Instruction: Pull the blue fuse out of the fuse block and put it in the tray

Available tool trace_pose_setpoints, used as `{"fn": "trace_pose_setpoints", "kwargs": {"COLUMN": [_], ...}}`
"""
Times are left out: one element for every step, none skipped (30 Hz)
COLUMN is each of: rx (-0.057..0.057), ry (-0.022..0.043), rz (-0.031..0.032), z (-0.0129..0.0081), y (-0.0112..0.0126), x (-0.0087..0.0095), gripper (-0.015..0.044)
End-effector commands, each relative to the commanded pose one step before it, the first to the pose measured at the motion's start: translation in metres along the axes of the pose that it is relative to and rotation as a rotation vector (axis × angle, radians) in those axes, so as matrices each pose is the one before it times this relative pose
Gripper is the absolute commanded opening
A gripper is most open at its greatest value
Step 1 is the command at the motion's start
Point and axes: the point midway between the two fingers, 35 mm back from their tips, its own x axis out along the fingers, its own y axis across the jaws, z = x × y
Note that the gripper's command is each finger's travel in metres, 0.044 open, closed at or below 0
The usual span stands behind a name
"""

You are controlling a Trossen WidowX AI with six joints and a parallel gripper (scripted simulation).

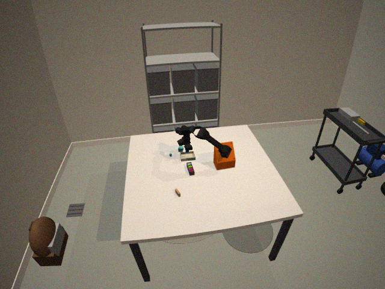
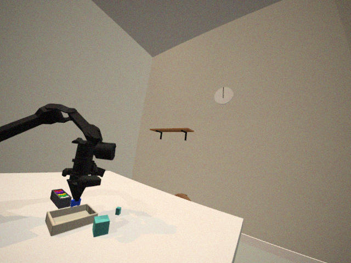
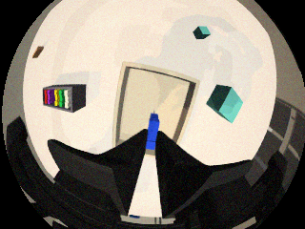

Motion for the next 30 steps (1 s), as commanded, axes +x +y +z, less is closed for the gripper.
{"fn": "trace_pose_setpoints", "kwargs": {"rx": [0.0079, 0.0, 0.0, 0.0, 0.0, 0.0, 0.0, 0.0, 0.0, 0.0, -0.007, 0.0, 0.0, 0.0, 0.0, 0.0, 0.0, 0.0, 0.0, 0.0, 0.0, 0.0, 0.0006, 0.0018, 0.0027, 0.0017, 0.0006, 0.0, 0.0, 0.0], "ry": [0.00248, 0.0, 0.0, 0.0, 0.0, 0.0, 0.0, 0.0, 0.0, 0.0, 0.00045, 0.0, 0.0, 0.0, 0.0, 0.0, 0.0, 0.0, 0.0, 0.0, 0.0, 0.0, -0.00002, -0.00004, -0.00003, 0.0, 0.0, 0.0, 0.0, 0.0], "rz": [0.00701, 0.00013, 0.00013, 0.00014, 0.00012, 0.00007, 0.00002, 0.0, 0.0, 0.0, -0.00452, 0.0, 0.0, 0.0, 0.0, 0.0, 0.0, 0.0, 0.0, 0.0, 0.0, 0.0, 0.00009, 0.00041, 0.00102, 0.00095, 0.00036, 0.0, 0.0, 0.0], "z": [-0.00104, -0.00006, -0.00007, -0.00008, -0.00007, -0.00004, -0.00001, 0.0, 0.0, 0.0, 0.00035, 0.0, 0.0, 0.0, 0.0, 0.0, 0.0, 0.0, 0.0, 0.0, 0.0, 0.0, 0.0001, 0.00017, -0.00015, -0.00037, -0.00017, 0.0, 0.0, 0.0], "y": [0.00124, 0.00006, 0.00006, 0.00007, 0.00006, 0.00004, 0.00001, 0.0, 0.0, 0.0, -0.00084, 0.0, 0.0, 0.0, 0.0, 0.0, 0.0, 0.0, 0.0, 0.0, 0.0, 0.0, -0.00007, -0.00012, 0.00011, 0.00027, 0.00013, 0.0, 0.0, 0.0], "x": [0.01019, 0.00161, 0.0016, 0.00159, 0.00127, 0.00076, 0.00025, 0.0, 0.0, 0.0, -0.00327, 0.0, 0.0, 0.0, 0.0, 0.0, 0.0, 0.0, 0.0, 0.0, 0.0, 0.0, -0.00292, -0.00881, -0.01336, -0.00899, -0.00301, 0.0, 0.0, 0.0], "gripper": [0.0, 0.0, 0.0, 0.0, 0.0, 0.0, 0.0, 0.0, 0.0, 0.0, 0.0026, 0.0053, 0.0079, 0.0105, 0.0131, 0.0157, 0.0184, 0.021, 0.0236, 0.0263, 0.0289, 0.0315, 0.033, 0.033, 0.033, 0.033, 0.033, 0.033, 0.033, 0.033]}}
